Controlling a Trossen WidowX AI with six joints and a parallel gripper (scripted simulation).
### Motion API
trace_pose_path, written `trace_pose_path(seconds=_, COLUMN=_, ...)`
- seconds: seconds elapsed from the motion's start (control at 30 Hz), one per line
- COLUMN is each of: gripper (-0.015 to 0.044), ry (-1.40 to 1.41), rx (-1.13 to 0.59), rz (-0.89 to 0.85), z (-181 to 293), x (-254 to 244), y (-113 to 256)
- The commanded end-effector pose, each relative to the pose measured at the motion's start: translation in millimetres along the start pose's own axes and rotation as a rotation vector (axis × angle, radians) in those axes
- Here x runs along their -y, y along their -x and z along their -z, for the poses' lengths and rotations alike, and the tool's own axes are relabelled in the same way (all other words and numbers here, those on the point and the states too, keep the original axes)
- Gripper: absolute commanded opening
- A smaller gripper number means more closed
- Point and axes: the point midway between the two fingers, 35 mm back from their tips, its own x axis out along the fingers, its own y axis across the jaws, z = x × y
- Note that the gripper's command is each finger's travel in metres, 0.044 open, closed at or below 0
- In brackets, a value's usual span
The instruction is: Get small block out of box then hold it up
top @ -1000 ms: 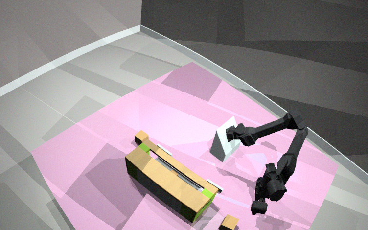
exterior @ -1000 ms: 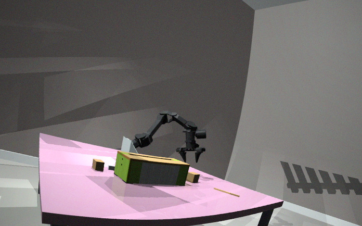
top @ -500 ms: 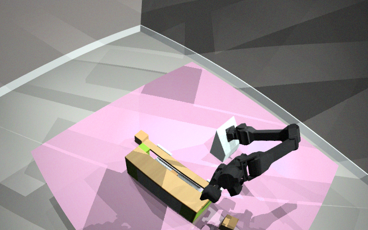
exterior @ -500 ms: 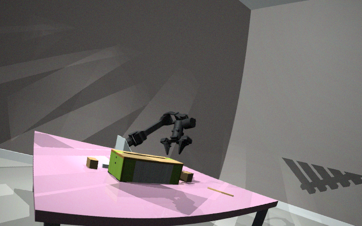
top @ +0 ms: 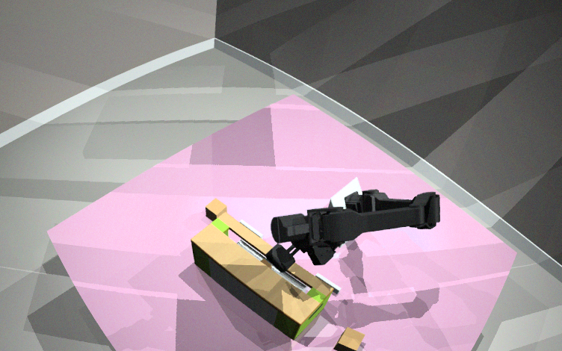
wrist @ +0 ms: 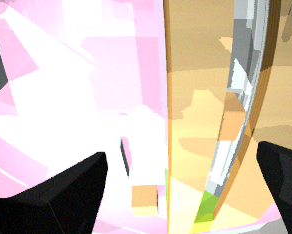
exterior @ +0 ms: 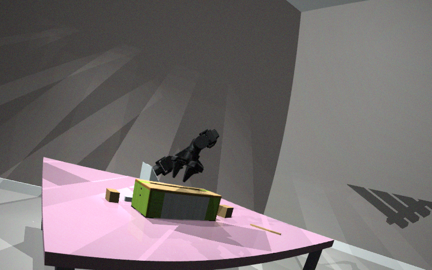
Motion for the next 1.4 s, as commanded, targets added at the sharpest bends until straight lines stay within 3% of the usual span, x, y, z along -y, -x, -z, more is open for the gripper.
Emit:
trace_pose_path(seconds=0.0, gripper=0.04, ry=0.001, rx=0.001, rz=-0.012, z=3, x=-2, y=-3)
trace_pose_path(seconds=1.37, gripper=0.04, ry=0.001, rx=0.002, rz=-0.012, z=-26, x=-7, y=-63)
